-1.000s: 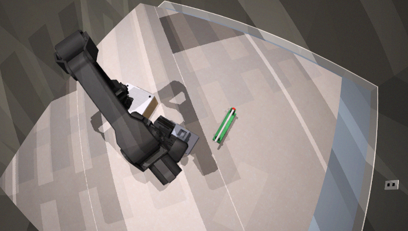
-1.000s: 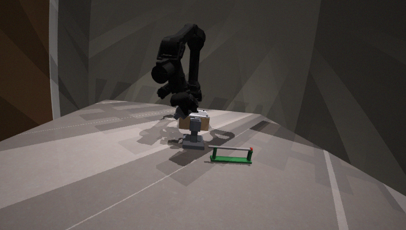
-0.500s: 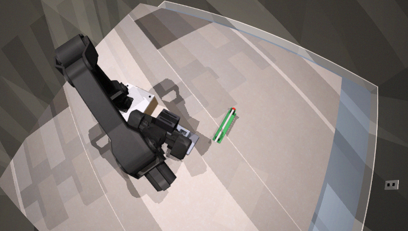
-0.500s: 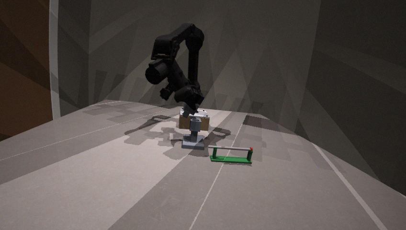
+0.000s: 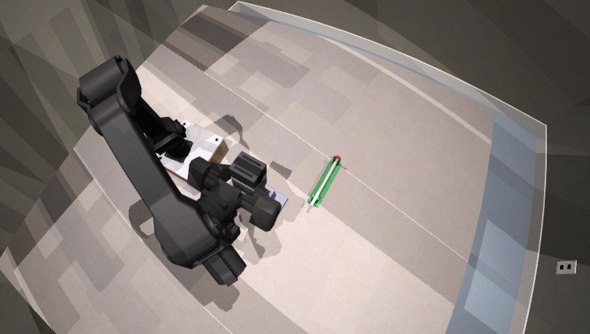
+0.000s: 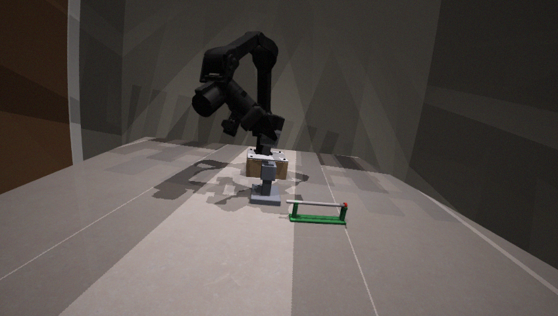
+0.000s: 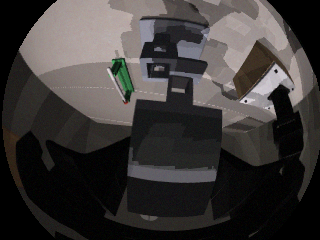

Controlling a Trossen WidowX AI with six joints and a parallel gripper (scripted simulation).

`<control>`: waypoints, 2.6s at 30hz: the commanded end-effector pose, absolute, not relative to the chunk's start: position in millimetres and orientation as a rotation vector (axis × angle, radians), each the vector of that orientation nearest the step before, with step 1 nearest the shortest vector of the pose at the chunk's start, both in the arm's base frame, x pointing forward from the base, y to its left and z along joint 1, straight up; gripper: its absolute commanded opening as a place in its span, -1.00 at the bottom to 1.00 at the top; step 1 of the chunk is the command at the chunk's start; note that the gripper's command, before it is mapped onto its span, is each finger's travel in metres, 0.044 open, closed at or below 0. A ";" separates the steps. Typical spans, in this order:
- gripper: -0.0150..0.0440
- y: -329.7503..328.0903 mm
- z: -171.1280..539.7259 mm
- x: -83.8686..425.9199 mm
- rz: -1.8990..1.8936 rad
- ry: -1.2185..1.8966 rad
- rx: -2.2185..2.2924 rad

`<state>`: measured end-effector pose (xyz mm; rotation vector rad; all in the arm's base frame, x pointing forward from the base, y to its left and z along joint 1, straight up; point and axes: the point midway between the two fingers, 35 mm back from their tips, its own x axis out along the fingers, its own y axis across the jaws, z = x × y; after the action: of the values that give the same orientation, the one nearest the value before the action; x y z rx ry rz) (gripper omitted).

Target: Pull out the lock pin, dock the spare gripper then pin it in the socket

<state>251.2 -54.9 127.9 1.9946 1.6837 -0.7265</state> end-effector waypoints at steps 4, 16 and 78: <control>-0.49 -55.3 145.4 263.2 -0.565 1.655 2.111; -0.49 -53.8 136.8 266.4 -0.536 1.676 2.105; -0.49 -56.0 74.3 268.1 -0.525 1.699 2.092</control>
<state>268.0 -55.9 74.1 2.0938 1.6996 -0.5254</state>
